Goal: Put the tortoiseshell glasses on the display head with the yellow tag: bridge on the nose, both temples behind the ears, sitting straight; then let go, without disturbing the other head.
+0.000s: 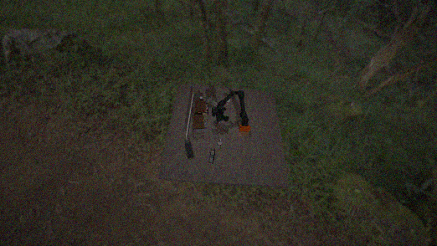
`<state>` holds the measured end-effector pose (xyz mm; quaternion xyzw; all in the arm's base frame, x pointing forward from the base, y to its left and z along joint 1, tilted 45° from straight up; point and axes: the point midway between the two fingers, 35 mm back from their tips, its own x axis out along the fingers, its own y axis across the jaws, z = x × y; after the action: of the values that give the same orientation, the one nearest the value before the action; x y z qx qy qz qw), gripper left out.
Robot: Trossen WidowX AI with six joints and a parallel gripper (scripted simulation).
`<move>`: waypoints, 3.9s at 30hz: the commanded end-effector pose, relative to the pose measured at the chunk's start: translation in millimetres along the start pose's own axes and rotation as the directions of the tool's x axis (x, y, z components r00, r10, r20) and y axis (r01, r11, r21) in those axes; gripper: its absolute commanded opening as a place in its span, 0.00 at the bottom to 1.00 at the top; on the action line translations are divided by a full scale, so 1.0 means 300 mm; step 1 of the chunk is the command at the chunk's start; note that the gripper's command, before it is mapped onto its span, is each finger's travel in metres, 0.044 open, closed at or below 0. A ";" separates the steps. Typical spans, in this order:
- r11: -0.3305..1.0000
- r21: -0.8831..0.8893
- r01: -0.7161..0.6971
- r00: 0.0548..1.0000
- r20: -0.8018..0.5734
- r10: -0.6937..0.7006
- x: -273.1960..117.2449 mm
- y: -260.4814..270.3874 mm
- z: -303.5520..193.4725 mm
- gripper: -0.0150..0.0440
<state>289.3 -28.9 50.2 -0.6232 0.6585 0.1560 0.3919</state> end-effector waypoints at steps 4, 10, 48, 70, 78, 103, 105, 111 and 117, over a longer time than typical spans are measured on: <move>1.000 -0.004 -0.001 1.000 -0.003 0.001 -0.012 0.022 0.000 0.44; 1.000 -0.006 0.000 1.000 -0.005 0.000 -0.021 0.036 -0.002 0.44; 1.000 0.016 -0.001 1.000 -0.003 0.001 -0.177 0.022 -0.002 0.49; 1.000 0.016 -0.001 1.000 -0.002 0.001 -0.066 0.018 0.000 0.49; 1.000 0.016 0.000 1.000 -0.003 0.000 -0.022 0.019 -0.002 0.49; 1.000 0.023 -0.002 1.000 0.001 0.002 0.011 0.019 -0.004 0.27; 1.000 0.023 -0.002 1.000 0.001 0.002 0.011 0.019 -0.004 0.25; 1.000 0.022 -0.002 1.000 0.002 0.002 -0.007 0.017 -0.001 0.25; 1.000 0.019 -0.004 1.000 0.006 0.004 -0.109 0.012 0.008 0.25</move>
<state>282.0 -18.8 58.8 -0.6178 0.6637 0.1509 0.3937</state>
